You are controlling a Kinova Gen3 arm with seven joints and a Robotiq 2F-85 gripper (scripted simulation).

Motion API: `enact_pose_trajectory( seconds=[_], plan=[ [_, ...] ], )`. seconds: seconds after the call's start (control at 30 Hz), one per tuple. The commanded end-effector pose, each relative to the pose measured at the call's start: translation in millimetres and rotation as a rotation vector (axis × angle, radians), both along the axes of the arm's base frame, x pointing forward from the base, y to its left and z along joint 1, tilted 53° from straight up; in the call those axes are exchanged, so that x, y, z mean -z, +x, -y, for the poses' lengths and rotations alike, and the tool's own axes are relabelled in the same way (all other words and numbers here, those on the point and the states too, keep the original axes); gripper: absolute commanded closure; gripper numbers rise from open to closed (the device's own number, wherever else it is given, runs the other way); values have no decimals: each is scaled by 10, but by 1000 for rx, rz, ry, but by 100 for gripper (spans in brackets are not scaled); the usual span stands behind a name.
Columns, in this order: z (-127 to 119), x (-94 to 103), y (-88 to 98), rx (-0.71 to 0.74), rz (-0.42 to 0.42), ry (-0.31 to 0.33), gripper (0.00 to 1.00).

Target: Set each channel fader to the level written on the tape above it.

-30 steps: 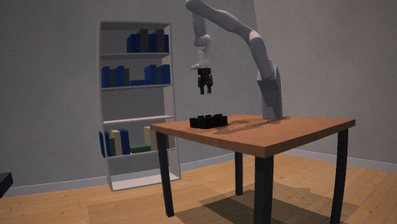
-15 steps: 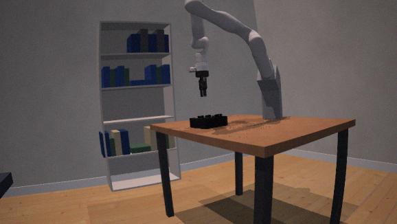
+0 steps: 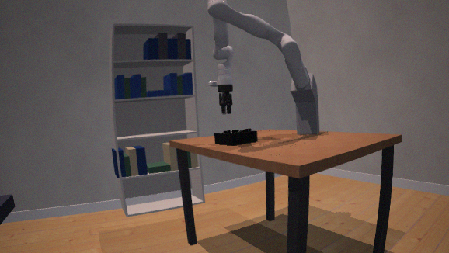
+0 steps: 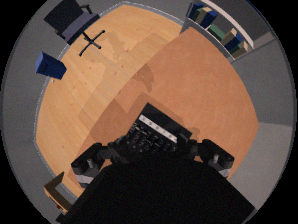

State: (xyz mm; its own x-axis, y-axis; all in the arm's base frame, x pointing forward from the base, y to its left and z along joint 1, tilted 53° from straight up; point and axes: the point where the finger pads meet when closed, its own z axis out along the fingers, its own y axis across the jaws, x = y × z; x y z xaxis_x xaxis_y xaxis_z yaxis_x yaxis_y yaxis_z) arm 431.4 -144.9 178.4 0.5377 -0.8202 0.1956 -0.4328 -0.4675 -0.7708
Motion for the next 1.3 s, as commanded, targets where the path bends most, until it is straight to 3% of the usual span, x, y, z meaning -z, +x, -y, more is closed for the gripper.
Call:
enact_pose_trajectory(
  seconds=[0.0, 0.4, 0.47, 0.87, 1.27],
  plan=[
    [-10, 10, 61, 33, -23, 46, 0],
    [-29, 31, 309, 236, -132, 291, 0],
    [-29, 31, 309, 236, -132, 291, 0],
    [-50, 40, 449, 348, -192, 428, 0],
    [-55, 42, 476, 370, -204, 455, 0]
  ],
)
